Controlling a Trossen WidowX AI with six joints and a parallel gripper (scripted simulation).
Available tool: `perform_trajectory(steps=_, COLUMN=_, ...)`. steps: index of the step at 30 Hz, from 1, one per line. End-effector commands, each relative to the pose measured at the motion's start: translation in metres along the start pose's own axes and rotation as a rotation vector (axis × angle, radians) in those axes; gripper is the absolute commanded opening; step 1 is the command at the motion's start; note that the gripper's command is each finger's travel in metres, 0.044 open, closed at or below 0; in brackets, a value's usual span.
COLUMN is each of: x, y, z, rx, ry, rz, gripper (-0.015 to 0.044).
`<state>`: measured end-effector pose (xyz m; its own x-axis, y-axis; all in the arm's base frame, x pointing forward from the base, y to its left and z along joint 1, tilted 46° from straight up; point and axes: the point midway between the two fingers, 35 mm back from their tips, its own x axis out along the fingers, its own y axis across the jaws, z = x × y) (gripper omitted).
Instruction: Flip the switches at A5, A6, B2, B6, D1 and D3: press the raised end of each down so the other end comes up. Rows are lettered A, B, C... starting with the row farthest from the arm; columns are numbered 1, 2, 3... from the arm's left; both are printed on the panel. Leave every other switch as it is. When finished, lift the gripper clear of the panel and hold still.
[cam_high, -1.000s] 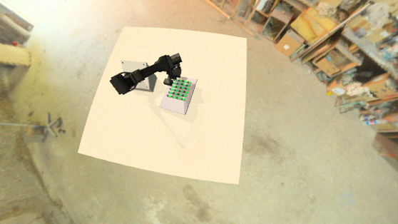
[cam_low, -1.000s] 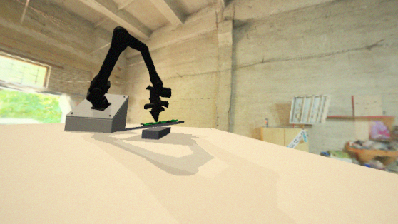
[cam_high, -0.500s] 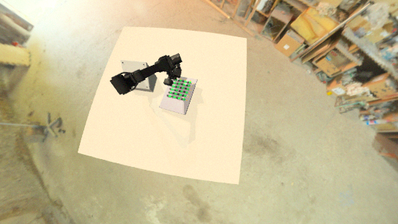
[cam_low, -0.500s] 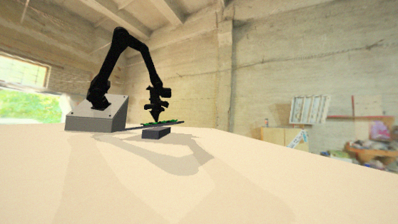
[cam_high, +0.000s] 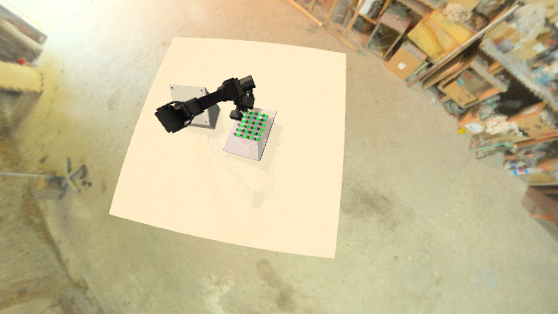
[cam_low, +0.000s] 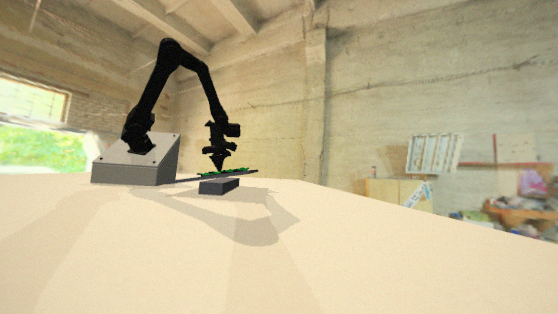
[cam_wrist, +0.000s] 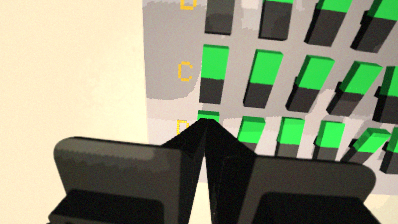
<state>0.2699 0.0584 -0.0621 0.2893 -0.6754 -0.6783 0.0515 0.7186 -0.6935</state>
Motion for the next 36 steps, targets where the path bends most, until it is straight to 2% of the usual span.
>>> perform_trajectory(steps=1, x=0.001, y=0.0, z=0.0, rx=-0.004, ry=-0.002, rz=-0.004, gripper=0.0)
perform_trajectory(steps=12, x=-0.001, y=0.0, z=0.0, rx=-0.001, ry=0.0, rz=0.0, gripper=0.0)
perform_trajectory(steps=16, x=-0.052, y=0.001, z=-0.002, rx=-0.004, ry=-0.021, rz=0.001, gripper=0.0)
perform_trajectory(steps=18, x=-0.063, y=0.001, z=-0.003, rx=-0.005, ry=-0.026, rz=0.0, gripper=0.0)
perform_trajectory(steps=23, x=-0.063, y=-0.001, z=-0.003, rx=-0.005, ry=-0.026, rz=0.0, gripper=0.0)
perform_trajectory(steps=30, x=-0.062, y=-0.055, z=-0.021, rx=-0.008, ry=-0.025, rz=-0.003, gripper=0.0)
perform_trajectory(steps=36, x=-0.06, y=-0.056, z=-0.021, rx=-0.008, ry=-0.027, rz=-0.003, gripper=0.0)
